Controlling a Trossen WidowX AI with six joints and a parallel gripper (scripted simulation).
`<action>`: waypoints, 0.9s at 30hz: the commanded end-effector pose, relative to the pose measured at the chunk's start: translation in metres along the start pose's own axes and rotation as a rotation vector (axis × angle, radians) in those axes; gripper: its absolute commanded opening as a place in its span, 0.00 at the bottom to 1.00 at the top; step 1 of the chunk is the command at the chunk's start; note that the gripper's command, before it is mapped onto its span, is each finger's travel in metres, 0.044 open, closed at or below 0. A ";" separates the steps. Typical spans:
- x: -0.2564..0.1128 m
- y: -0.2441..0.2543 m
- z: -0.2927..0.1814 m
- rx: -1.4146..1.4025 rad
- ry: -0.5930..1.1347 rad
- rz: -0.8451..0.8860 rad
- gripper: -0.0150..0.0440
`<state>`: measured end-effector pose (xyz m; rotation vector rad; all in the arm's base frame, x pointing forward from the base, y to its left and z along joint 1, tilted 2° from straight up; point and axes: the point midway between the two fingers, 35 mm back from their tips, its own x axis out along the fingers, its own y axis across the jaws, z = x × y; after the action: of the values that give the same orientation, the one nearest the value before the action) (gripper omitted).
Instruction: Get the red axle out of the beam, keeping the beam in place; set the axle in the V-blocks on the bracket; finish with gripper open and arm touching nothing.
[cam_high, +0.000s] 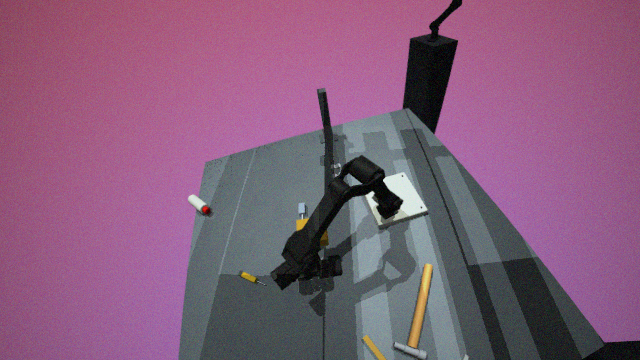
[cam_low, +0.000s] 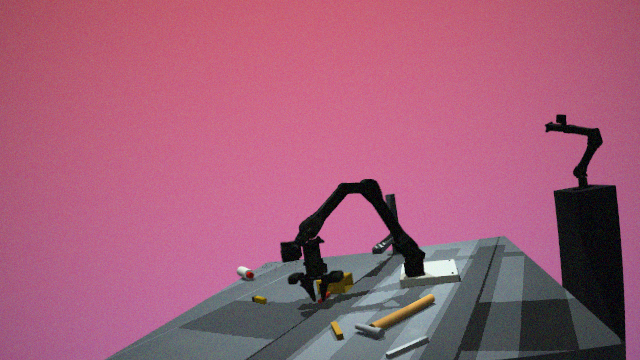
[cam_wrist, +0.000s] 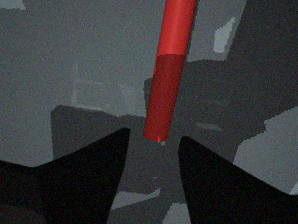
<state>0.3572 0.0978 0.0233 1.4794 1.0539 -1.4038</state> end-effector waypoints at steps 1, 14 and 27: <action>0.000 0.000 0.000 0.000 0.000 0.000 0.65; -0.025 0.000 0.000 0.003 0.002 -0.002 1.00; -0.054 0.001 0.003 0.003 0.002 -0.002 1.00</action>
<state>0.3556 0.0954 0.0718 1.4813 1.0520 -1.4095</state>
